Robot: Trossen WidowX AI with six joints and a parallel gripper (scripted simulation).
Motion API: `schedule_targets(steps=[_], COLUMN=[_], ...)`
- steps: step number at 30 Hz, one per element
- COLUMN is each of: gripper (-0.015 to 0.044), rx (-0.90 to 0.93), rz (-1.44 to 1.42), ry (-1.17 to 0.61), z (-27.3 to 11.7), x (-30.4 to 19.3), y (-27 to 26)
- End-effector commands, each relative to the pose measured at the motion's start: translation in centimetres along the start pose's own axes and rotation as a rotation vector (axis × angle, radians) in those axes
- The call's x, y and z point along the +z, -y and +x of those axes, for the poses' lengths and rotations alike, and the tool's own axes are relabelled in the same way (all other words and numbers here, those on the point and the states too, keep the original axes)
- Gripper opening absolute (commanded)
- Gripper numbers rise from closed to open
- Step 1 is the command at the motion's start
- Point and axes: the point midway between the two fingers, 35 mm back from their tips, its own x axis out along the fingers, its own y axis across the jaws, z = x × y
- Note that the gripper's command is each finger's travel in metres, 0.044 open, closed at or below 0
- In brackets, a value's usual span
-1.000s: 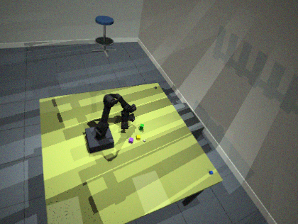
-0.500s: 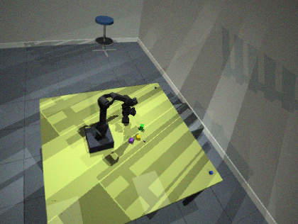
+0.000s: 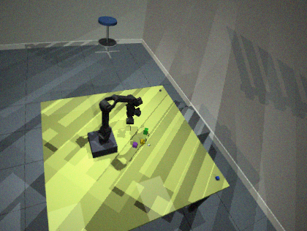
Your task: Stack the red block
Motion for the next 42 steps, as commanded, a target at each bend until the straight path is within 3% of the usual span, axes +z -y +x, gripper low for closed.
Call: schedule_targets(steps=[1,31,42], gripper=[0.0,0.0,0.0], rx=[-0.003,-0.006,-0.006], rz=[0.003,0.001,0.001], ry=[0.005,0.012,0.012], z=[-0.1,-0.3,2.4], x=[1.2,15.4,15.8], y=[-0.1,2.2,2.7])
